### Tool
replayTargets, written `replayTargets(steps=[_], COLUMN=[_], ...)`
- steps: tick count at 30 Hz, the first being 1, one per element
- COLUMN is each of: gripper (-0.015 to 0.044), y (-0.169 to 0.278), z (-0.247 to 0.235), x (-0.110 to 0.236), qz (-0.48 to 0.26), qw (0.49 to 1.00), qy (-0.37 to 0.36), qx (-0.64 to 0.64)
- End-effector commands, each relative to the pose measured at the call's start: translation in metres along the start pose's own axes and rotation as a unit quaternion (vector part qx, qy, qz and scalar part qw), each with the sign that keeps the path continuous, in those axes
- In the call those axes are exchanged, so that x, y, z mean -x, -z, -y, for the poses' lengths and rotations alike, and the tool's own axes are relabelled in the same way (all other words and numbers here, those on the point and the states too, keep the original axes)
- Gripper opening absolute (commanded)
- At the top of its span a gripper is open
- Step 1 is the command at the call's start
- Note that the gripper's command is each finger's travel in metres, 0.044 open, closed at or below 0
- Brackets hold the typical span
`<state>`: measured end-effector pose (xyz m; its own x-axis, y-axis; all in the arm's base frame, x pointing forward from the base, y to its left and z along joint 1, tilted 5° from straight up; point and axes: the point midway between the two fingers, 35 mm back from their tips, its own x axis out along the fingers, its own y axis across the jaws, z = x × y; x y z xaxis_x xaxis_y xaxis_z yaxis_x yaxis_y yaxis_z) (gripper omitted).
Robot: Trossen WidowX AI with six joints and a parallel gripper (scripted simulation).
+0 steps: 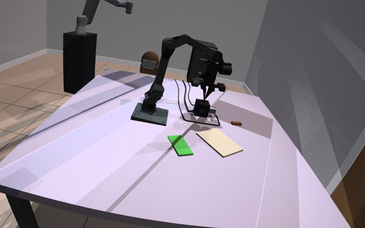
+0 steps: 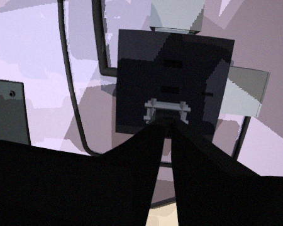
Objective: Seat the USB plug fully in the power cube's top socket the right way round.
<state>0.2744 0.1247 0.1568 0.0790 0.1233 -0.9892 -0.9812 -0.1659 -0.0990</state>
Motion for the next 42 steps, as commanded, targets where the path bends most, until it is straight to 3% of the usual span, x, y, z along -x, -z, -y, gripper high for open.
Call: replayTargets(steps=[1,42], gripper=[0.0,0.0], y=[-0.0005,-0.0003], z=[0.0001,0.0001], x=[-0.0011,-0.0048], qz=[0.002,0.002], qw=[1.0,1.0], qy=[-0.001,-0.001], qx=[0.001,0.001])
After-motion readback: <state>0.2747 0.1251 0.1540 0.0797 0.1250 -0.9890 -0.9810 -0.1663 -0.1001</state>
